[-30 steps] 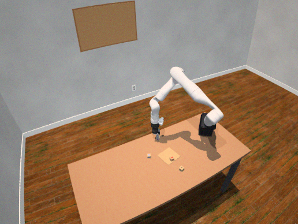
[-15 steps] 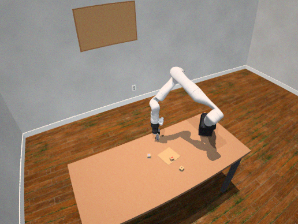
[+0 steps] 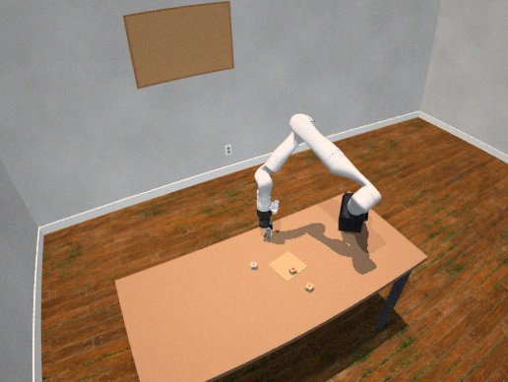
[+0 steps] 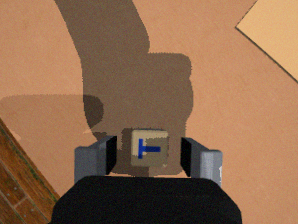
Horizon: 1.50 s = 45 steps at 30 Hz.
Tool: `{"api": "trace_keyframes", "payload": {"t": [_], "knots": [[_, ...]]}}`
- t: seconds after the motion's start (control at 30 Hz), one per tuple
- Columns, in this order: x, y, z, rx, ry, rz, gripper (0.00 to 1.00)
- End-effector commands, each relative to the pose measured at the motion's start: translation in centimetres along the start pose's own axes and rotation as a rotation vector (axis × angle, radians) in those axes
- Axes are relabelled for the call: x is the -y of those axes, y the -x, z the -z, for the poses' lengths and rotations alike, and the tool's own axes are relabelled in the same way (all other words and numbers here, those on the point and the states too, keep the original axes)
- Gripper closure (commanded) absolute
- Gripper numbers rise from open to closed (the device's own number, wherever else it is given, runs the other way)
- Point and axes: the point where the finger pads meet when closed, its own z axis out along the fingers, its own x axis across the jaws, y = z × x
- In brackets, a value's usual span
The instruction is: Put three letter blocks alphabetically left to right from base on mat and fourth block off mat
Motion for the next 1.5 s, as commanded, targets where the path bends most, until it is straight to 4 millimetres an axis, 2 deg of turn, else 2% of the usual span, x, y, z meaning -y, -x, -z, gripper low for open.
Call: {"api": "trace_keyframes", "payload": {"t": [0.0,0.83,1.47], "knots": [[-0.4,-0.2,0.1,-0.002,0.007,-0.015,0.00],[-0.4,-0.2,0.1,-0.002,0.007,-0.015,0.00],[-0.4,-0.3,-3.1,-0.002,0.005,-0.012,0.00]]}}
